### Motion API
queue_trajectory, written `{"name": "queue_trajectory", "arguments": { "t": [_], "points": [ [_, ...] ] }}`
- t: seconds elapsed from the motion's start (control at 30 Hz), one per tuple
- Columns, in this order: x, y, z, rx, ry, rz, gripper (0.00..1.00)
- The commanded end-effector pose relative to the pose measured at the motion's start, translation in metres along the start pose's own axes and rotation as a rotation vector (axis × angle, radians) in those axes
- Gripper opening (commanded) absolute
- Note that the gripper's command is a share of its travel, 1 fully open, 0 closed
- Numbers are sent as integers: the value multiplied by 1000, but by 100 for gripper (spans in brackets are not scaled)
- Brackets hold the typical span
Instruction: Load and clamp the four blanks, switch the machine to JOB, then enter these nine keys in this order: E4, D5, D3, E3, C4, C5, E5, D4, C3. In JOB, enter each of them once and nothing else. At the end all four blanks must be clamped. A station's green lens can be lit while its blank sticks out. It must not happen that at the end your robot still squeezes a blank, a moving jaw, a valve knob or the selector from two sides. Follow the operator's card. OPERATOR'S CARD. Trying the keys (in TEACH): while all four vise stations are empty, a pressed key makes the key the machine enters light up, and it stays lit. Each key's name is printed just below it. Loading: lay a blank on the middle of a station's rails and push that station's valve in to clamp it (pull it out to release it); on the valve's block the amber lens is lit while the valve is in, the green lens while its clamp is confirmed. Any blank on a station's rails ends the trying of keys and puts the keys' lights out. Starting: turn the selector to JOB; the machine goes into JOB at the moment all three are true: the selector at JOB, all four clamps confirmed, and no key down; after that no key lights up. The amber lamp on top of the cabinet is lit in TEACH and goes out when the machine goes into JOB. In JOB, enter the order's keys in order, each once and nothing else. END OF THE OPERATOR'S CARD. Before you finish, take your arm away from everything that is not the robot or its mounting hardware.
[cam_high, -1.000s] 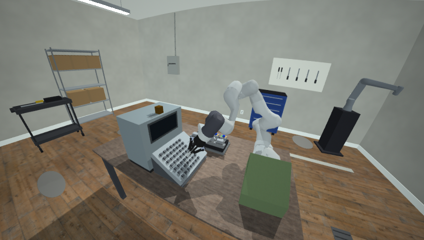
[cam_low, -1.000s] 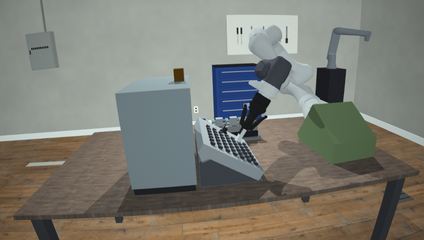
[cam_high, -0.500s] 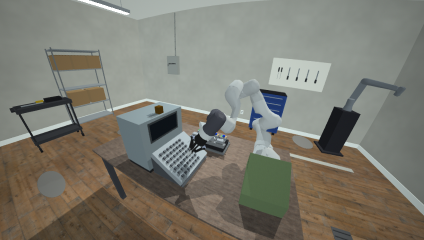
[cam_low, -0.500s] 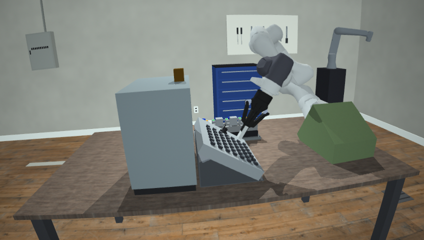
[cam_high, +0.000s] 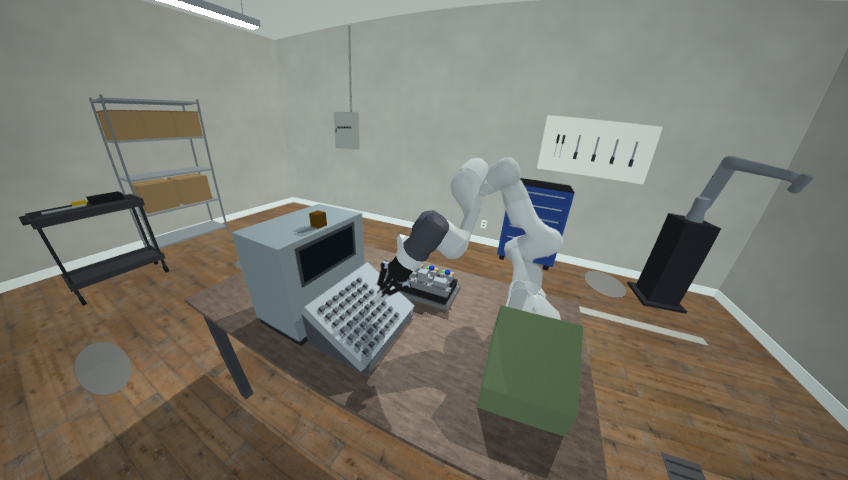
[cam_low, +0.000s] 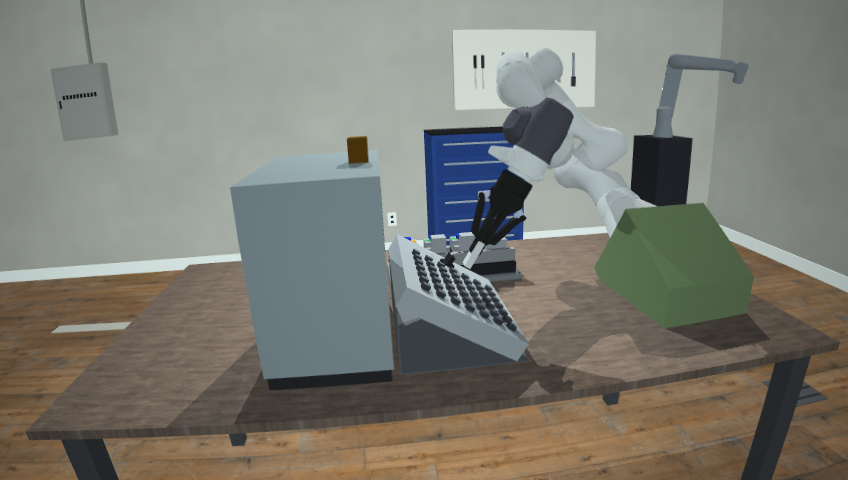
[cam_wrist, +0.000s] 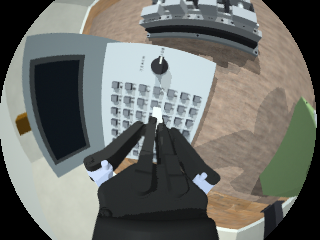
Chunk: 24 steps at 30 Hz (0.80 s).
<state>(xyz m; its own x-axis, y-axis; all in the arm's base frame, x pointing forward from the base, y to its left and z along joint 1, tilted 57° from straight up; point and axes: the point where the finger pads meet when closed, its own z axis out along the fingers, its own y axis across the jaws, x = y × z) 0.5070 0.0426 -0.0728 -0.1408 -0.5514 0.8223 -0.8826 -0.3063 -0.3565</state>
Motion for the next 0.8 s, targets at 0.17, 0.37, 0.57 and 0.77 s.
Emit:
{"name": "queue_trajectory", "arguments": {
  "t": [0.17,0.37,0.57,0.77],
  "points": [
    [9,-6,2,-1,5,-37,0],
    [9,-6,6,-1,5,-37,0],
    [9,-6,14,-1,5,-37,0],
    [9,-6,21,-1,5,-37,0]
  ]
}}
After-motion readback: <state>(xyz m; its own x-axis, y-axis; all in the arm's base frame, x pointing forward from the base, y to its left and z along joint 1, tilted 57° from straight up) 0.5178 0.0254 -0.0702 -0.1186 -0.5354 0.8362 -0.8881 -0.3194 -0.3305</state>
